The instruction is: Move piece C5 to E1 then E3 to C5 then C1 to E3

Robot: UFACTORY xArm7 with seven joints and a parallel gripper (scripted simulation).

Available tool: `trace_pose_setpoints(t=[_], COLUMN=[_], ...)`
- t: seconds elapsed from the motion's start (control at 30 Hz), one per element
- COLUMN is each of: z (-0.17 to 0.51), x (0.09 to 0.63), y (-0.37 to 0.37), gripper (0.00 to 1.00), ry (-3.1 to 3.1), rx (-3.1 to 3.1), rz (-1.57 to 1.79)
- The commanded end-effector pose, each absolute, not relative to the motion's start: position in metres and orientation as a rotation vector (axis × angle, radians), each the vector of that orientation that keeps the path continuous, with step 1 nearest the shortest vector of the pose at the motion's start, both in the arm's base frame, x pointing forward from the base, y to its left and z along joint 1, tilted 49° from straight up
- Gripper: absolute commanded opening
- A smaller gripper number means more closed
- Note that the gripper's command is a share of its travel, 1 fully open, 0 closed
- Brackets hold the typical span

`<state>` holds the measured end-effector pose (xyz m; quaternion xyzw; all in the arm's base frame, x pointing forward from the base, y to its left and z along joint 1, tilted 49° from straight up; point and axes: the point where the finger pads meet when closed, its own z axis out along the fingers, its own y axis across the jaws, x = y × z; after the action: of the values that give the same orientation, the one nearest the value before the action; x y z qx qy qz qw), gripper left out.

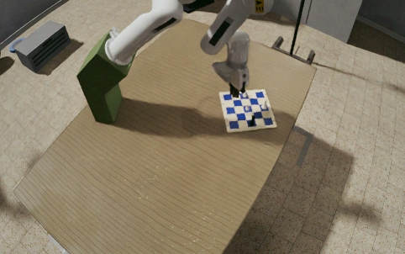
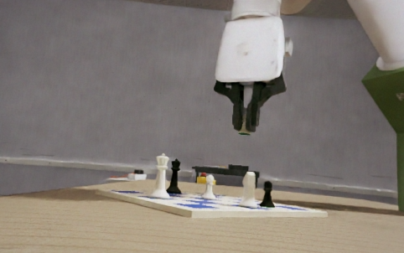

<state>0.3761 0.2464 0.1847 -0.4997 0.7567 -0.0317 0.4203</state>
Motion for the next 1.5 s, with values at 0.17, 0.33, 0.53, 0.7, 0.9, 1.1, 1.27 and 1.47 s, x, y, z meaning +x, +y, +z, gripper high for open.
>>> trace_pose_setpoints(t=[0.17,0.33,0.53,0.7,0.9,1.1,1.27,1.47], z=[0.232,0.251,0.272,0.276,0.278,0.28,0.28,0.28], x=[0.419,0.432,0.437,0.421,0.405,0.393,0.392,0.392], y=[0.261,0.271,0.304,0.339,0.363,0.38,0.381,0.381], gripper=[0.0,0.0,0.0,0.0,0.0,0.0,0.0,0.0], ry=[1.782,1.743,1.704,1.693,1.681,1.669,1.668,1.668], rx=[-1.279,-1.301,-1.381,-1.474,-1.536,-1.578,-1.58,-1.58], rz=[-0.248,-0.315,-0.378,-0.343,-0.291,-0.247,-0.244,-0.244])
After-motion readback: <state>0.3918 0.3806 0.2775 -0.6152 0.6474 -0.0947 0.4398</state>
